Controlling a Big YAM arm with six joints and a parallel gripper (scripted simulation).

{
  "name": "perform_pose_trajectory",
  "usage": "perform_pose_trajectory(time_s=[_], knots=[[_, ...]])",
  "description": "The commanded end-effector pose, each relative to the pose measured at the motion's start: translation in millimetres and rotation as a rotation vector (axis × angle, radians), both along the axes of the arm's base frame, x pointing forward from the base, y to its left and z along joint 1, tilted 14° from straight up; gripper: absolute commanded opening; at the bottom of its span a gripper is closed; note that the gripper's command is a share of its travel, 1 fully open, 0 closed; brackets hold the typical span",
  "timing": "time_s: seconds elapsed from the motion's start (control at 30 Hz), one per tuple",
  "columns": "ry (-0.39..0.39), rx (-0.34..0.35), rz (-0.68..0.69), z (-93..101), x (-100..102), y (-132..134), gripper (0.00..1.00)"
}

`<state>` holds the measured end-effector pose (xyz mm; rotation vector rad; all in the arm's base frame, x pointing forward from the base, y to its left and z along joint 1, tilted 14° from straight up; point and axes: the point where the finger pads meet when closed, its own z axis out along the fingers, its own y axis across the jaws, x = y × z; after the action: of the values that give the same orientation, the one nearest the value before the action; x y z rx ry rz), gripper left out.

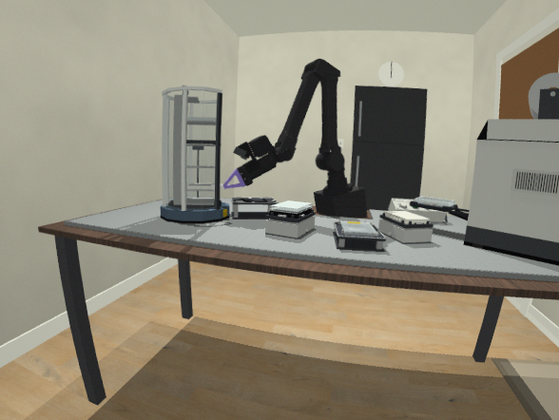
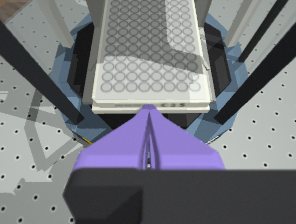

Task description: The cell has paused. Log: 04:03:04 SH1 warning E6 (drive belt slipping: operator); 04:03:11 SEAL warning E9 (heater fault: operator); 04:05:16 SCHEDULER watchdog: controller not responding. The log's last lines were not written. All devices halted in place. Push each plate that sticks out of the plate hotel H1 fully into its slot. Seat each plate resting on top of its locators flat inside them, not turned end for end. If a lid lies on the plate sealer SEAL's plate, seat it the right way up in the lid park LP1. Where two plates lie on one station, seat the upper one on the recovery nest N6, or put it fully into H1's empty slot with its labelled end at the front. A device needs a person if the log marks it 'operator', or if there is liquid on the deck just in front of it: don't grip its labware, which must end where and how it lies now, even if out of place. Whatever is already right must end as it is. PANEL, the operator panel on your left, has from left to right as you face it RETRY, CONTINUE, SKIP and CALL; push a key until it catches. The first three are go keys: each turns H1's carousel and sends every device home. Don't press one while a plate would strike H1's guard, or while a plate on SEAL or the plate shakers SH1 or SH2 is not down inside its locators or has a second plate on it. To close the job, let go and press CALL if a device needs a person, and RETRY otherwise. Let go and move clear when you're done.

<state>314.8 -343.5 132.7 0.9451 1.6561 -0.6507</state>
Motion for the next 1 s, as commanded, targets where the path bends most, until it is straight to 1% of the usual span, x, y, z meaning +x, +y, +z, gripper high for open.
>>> perform_pose_trajectory(time_s=[0.0, 0.07, 0.2, 0.3, 0.4, 0.6, 0.7, 0.8, 0.9, 0.97], knots=[[-0.001, -0.015, -0.003, 8.7, 7, -12, 0.00], [-0.011, -0.025, 0.000, 14.8, 9, -12, 0.00], [-0.002, -0.016, -0.005, 9.7, 8, -15, 0.00], [-0.008, -0.022, -0.001, 13.8, 10, -15, 0.00], [-0.001, -0.016, -0.005, 10.2, 10, -17, 0.00], [-0.010, -0.024, -0.002, 14.3, 11, -17, 0.00], [-0.002, -0.017, -0.004, 11.4, 12, -20, 0.00], [-0.009, -0.024, -0.002, 16.0, 13, -21, 0.00], [-0.001, -0.016, -0.004, 11.8, 13, -23, 0.00], [-0.004, -0.019, -0.004, 14.1, 14, -23, 0.00]])
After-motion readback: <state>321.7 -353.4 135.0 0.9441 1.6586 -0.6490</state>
